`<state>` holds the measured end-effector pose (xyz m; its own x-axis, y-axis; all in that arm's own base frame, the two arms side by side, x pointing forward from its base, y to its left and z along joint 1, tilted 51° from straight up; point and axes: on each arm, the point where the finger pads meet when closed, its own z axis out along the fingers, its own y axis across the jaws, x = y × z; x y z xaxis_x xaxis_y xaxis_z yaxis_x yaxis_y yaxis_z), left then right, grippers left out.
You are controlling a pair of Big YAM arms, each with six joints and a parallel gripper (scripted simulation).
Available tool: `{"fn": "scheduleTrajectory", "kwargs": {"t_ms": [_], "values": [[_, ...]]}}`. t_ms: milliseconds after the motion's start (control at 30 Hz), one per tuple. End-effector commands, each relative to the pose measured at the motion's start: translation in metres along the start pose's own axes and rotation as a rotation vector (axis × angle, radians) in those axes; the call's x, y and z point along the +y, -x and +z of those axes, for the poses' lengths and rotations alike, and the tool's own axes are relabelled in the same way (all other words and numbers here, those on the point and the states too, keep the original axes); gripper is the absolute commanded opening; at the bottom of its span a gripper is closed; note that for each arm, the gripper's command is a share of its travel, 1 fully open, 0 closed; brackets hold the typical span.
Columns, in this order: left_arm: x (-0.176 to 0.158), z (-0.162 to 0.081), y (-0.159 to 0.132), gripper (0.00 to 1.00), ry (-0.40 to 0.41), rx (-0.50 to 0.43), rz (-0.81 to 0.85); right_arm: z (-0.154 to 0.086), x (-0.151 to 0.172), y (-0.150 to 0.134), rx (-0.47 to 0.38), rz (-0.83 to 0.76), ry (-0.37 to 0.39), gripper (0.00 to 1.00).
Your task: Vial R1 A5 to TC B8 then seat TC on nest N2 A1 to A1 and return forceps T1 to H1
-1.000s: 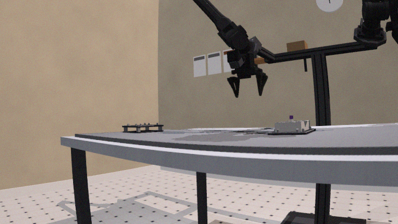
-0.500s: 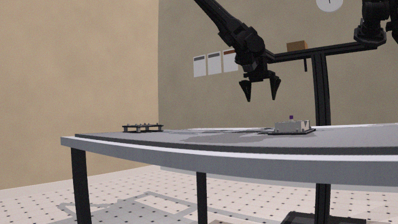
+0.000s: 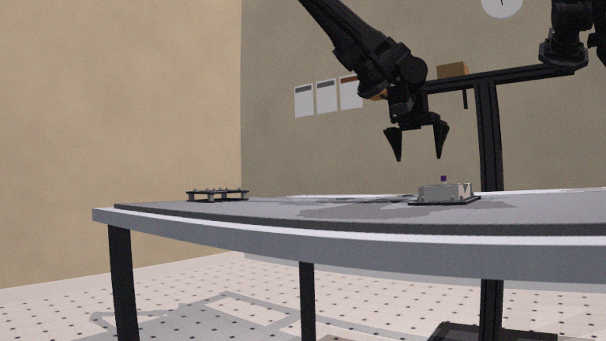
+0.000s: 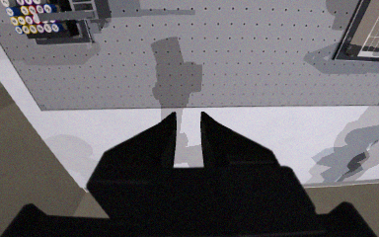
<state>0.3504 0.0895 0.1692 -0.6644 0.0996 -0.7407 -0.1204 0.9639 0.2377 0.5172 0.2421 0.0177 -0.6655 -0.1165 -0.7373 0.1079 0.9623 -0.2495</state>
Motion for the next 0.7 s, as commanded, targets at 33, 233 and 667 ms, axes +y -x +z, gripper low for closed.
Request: {"fn": "scheduleTrajectory", "kwargs": {"t_ms": [33,233,667], "values": [[0.003,-0.002,0.007,0.23,0.006,-0.012,-0.015,0.004,0.018,-0.004,0.007,0.004,0.003,1.0],[0.003,-0.002,0.007,0.23,0.006,-0.012,-0.015,0.01,0.043,-0.003,0.006,0.002,0.007,1.0],[0.003,-0.002,0.007,0.23,0.006,-0.012,-0.015,0.025,0.077,0.001,0.007,0.006,0.006,1.0]]}}
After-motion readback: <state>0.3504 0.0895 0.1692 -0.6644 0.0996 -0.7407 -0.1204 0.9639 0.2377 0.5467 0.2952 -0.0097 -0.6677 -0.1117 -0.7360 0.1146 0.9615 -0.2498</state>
